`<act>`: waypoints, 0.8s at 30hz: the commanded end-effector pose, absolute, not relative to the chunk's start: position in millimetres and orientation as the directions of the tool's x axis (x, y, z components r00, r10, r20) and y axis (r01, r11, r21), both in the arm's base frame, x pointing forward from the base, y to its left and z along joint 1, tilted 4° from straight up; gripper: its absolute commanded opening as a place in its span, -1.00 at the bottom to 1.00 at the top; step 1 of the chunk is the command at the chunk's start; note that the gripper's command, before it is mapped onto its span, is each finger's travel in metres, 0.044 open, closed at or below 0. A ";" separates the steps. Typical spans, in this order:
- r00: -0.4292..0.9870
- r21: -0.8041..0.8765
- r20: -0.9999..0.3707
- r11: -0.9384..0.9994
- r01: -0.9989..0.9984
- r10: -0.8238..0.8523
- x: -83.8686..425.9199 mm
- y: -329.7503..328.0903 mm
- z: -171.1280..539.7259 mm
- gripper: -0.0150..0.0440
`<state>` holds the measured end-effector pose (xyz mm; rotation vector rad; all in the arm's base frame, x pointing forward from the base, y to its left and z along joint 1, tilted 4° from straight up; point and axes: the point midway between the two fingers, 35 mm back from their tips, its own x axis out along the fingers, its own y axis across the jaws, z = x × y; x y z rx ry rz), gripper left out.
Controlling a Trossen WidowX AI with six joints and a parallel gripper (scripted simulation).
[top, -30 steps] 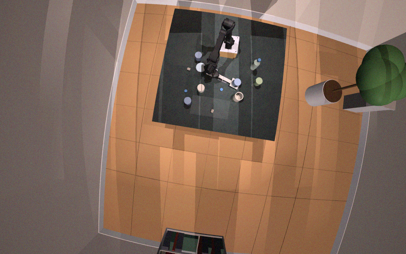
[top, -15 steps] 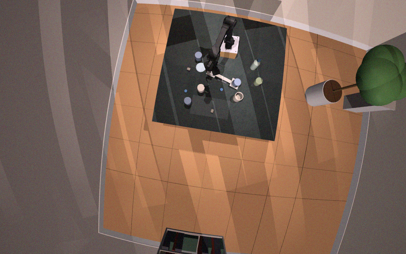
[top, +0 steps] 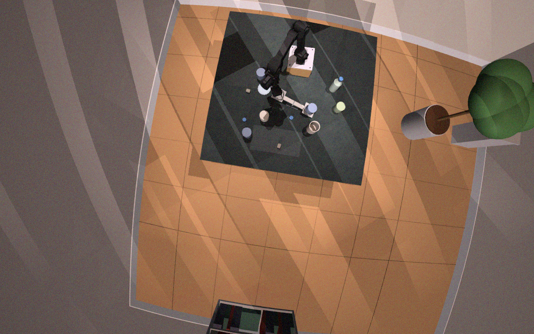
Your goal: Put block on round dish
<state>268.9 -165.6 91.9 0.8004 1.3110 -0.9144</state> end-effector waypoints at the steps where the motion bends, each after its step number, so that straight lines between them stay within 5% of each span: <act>1: 0.018 -0.024 -0.996 0.439 0.898 -0.092 258.8 -187.0 73.3 -0.49; 24: 0.013 -0.032 -0.995 0.438 0.898 -0.099 219.7 -249.6 -10.2 -0.49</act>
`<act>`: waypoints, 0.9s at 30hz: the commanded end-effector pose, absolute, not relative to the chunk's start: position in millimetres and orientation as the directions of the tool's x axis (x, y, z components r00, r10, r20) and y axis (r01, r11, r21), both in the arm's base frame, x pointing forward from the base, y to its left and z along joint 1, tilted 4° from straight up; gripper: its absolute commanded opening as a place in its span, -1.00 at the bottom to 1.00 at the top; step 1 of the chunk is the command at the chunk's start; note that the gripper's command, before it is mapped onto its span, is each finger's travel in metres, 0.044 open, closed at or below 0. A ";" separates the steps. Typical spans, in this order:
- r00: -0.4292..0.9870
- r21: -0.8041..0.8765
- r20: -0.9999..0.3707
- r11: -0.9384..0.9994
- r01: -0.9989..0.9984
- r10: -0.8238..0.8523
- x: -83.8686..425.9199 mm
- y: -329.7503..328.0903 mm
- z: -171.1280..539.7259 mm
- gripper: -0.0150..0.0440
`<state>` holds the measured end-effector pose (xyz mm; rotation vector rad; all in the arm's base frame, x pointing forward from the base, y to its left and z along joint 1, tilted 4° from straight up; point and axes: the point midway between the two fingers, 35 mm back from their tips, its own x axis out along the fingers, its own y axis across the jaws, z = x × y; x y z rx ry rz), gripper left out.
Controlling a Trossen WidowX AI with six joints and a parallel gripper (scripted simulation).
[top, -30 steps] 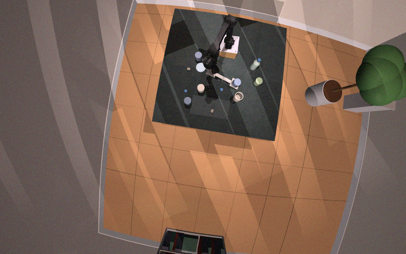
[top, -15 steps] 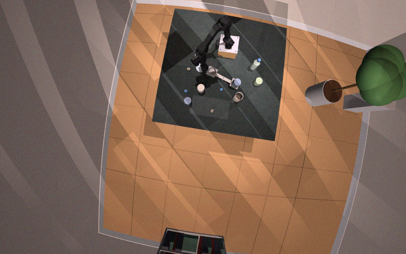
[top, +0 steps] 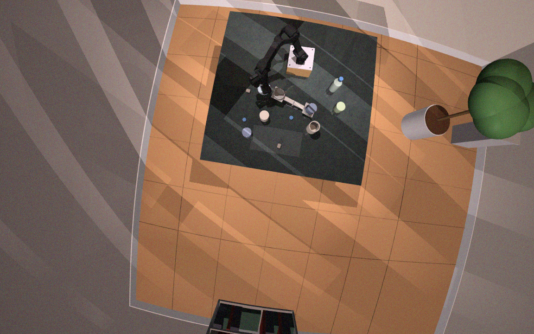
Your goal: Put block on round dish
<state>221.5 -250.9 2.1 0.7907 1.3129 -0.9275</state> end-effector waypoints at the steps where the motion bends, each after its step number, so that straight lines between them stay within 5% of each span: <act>1: 0.013 -0.032 -0.995 0.438 0.898 -0.099 219.6 -249.6 -11.0 -0.49; 19: 0.013 -0.032 -0.995 0.438 0.898 -0.099 219.8 -251.5 -31.2 -0.49; 27: 0.016 -0.033 -0.994 0.435 0.900 -0.108 220.6 -252.9 -25.0 0.22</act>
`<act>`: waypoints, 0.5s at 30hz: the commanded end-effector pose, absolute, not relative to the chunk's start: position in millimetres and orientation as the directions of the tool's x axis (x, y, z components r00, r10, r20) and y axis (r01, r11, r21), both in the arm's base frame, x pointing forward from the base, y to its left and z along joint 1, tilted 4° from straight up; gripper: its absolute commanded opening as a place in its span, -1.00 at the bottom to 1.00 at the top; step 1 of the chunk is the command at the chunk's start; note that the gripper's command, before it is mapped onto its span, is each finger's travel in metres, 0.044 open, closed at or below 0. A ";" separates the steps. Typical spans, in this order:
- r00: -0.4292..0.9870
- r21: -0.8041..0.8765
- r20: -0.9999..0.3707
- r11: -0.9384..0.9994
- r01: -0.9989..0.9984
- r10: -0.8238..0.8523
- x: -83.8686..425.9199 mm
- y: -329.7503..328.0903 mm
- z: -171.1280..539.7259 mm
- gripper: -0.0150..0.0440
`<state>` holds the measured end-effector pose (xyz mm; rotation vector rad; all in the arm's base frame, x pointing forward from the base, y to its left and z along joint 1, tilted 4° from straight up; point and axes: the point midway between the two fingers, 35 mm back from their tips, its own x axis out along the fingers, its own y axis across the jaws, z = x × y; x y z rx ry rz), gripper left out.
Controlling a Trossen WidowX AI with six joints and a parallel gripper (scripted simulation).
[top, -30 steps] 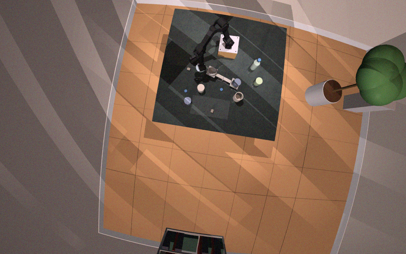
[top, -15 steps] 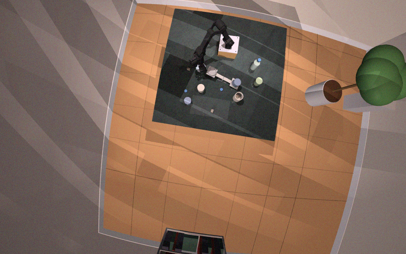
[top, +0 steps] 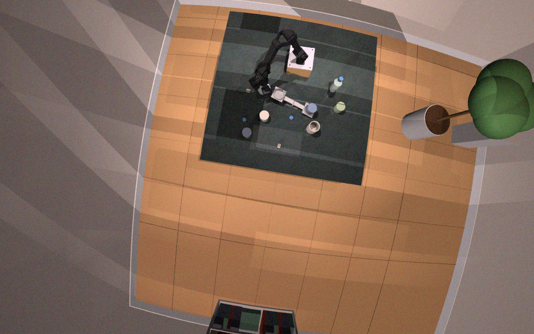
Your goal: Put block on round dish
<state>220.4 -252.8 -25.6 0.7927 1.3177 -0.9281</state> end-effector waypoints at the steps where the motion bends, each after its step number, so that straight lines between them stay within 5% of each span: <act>1: 0.016 -0.033 -0.994 0.435 0.900 -0.108 220.6 -252.9 -25.0 0.31; 9: 0.029 -0.025 -0.993 0.450 0.893 -0.114 224.9 -253.3 -22.2 1.00; 15: 0.044 -0.016 -0.992 0.467 0.884 -0.117 229.9 -251.7 1.2 1.00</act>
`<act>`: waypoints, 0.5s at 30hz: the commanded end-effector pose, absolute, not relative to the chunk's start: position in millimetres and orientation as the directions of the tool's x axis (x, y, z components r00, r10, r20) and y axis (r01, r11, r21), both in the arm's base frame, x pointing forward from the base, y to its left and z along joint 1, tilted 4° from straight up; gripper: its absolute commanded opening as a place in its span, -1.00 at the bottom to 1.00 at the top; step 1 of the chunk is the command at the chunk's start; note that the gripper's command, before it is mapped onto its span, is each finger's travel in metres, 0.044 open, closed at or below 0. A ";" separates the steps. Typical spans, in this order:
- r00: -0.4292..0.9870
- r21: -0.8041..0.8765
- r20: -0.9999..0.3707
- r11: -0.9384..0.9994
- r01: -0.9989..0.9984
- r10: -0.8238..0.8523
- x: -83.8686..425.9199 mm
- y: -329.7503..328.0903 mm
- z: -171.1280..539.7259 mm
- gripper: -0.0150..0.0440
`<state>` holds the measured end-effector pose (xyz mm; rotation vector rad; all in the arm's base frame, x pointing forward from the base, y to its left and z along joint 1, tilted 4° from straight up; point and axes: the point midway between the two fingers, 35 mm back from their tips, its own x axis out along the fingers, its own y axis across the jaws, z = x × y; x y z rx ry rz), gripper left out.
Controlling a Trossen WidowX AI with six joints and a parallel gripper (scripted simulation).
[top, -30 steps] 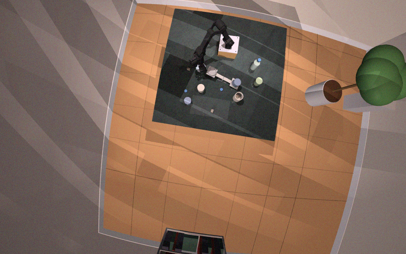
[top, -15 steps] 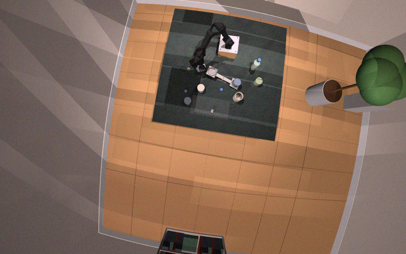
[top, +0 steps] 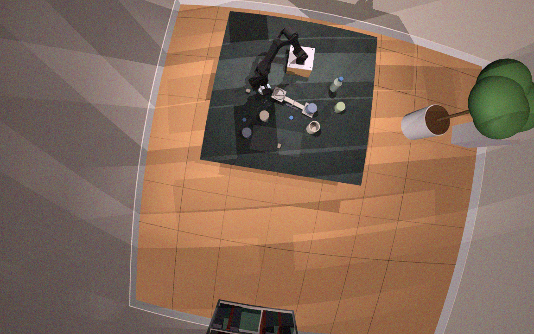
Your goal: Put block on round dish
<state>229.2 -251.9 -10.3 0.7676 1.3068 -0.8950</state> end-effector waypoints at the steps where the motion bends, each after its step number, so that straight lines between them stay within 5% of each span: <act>1: 0.040 -0.018 -0.993 0.463 0.886 -0.114 228.6 -251.0 5.1 1.00; 15: 0.024 -0.024 -0.995 0.447 0.894 -0.101 218.6 -239.1 75.9 1.00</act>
